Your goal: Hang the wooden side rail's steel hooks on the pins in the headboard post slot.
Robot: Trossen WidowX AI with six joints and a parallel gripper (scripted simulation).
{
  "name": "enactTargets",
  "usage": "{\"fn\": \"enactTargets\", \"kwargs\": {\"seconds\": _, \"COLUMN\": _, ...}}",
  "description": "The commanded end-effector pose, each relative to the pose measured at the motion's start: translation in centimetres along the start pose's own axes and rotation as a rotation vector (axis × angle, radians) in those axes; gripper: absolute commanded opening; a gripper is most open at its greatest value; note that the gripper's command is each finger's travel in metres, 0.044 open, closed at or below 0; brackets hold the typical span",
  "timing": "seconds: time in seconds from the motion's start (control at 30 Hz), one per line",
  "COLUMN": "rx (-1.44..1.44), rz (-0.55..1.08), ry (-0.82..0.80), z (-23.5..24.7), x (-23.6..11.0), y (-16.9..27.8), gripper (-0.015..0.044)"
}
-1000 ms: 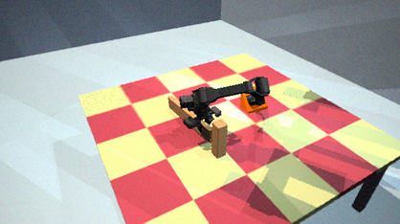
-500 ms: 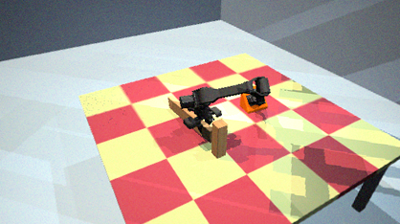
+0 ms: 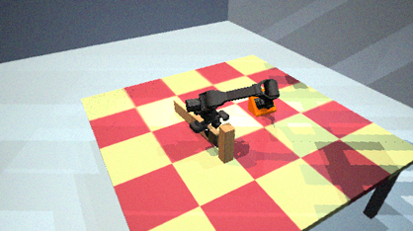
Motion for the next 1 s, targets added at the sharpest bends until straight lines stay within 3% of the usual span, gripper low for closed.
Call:
{"fn": "enactTargets", "kwargs": {"seconds": 0.0, "rx": 0.003, "rz": 0.003, "ry": -0.010, "z": 0.06, "x": -0.31, "y": 0.15, "gripper": 0.0000}}
{"fn": "enactTargets", "kwargs": {"seconds": 0.97, "rx": 0.003, "rz": 0.003, "ry": -0.010, "z": 0.01, "x": -0.34, "y": 0.46, "gripper": 0.0000}}
Point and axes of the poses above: the point midway between the two fingers, 35 mm back from their tips, its own x axis out along the fingers, its own z axis across the jaws, y = z × x, the point moved 5 cm from there along -x, back along the fingers, and after that the axes turned 15 degrees about x, right-handed, at the moved point
